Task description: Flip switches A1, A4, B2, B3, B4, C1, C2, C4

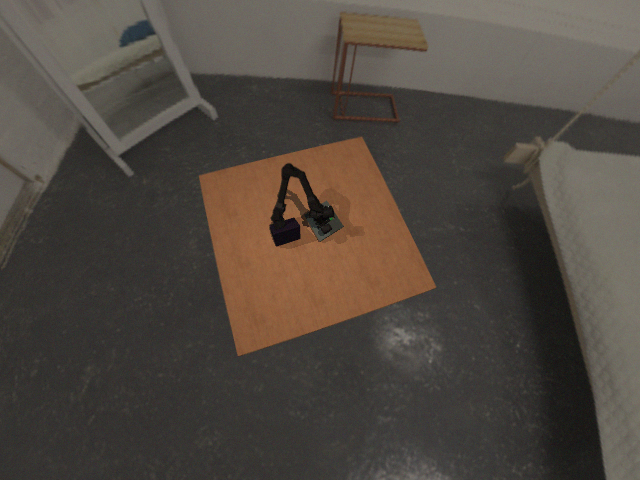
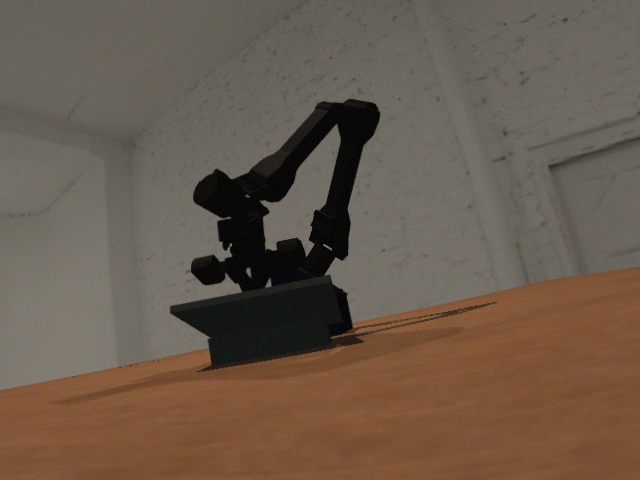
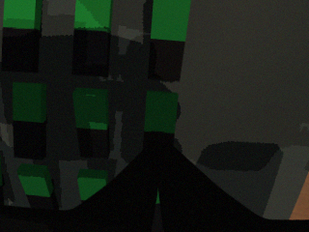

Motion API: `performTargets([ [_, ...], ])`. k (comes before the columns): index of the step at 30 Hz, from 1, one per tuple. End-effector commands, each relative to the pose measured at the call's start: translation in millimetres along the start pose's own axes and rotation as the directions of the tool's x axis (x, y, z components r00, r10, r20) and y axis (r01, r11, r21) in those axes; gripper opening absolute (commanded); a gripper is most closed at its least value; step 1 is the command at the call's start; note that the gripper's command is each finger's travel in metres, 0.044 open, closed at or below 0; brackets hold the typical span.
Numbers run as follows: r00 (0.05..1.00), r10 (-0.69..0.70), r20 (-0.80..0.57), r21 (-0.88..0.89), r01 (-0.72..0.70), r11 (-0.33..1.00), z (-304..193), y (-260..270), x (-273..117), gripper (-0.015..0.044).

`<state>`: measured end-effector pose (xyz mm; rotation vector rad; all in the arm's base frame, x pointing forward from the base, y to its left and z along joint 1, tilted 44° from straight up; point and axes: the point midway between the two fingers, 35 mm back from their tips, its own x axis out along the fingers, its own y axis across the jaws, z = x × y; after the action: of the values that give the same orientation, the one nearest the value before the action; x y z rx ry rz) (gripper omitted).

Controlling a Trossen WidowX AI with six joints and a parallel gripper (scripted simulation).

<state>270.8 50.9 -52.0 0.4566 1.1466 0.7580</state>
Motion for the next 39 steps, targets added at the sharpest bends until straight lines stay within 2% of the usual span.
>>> performTargets([
  [1, 1.0, 0.005, -0.004, 0.004, -0.005, 1.0, -1, 1, 2, 0.0],
  [16, 1.0, 0.005, -0.004, 0.004, -0.005, 1.0, -1, 1, 4, 0.0],
  [18, 1.0, -0.003, -0.005, -0.001, 0.003, 1.0, 1, -1, -6, 0.0],
  [23, 1.0, 0.001, -0.031, 0.004, -0.001, 1.0, 2, -1, -60, 0.0],
  [28, 0.999, 0.002, -0.032, 0.004, -0.002, 1.0, 1, 1, -62, 0.0],
  [39, 0.999, 0.006, -0.034, 0.009, -0.006, 1.0, -37, 88, -64, 0.0],
])
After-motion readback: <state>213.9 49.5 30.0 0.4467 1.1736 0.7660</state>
